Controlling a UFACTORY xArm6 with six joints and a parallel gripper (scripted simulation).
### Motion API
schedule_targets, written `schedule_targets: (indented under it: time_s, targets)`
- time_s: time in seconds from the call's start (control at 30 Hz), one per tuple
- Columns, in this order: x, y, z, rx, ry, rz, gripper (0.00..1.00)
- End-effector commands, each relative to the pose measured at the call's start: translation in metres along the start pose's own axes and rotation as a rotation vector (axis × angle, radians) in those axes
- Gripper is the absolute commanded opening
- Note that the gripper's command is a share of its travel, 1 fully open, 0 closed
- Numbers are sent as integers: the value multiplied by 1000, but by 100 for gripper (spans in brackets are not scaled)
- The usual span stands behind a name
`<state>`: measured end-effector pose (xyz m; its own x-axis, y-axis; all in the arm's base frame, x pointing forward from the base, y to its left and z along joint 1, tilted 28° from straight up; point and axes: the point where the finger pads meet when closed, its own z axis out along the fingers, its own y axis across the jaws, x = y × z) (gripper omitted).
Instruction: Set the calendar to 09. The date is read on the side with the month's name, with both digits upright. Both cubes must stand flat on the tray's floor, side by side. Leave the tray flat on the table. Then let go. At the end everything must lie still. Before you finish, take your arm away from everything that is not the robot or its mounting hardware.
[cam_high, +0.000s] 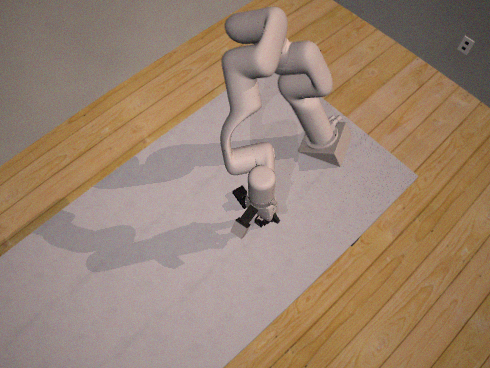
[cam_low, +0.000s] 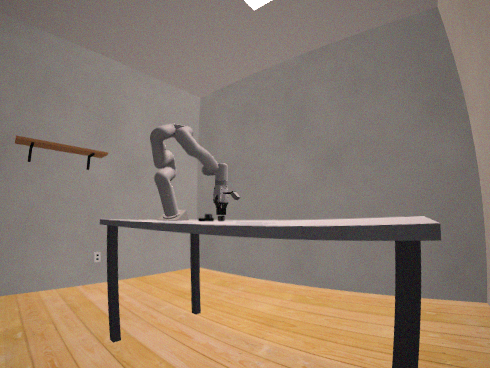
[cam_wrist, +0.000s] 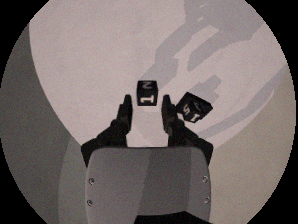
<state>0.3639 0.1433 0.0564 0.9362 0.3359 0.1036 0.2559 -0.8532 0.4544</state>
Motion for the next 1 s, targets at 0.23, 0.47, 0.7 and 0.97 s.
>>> schedule_targets:
  time_s: [0.23,0.47,0.7,0.97]
  targets:
    - [1,0,-3,1,3,1,47]
    - [1,0,-19,1,3,1,47]
    - [1,0,-44,1,3,1,47]
    - [1,0,-51,1,3,1,47]
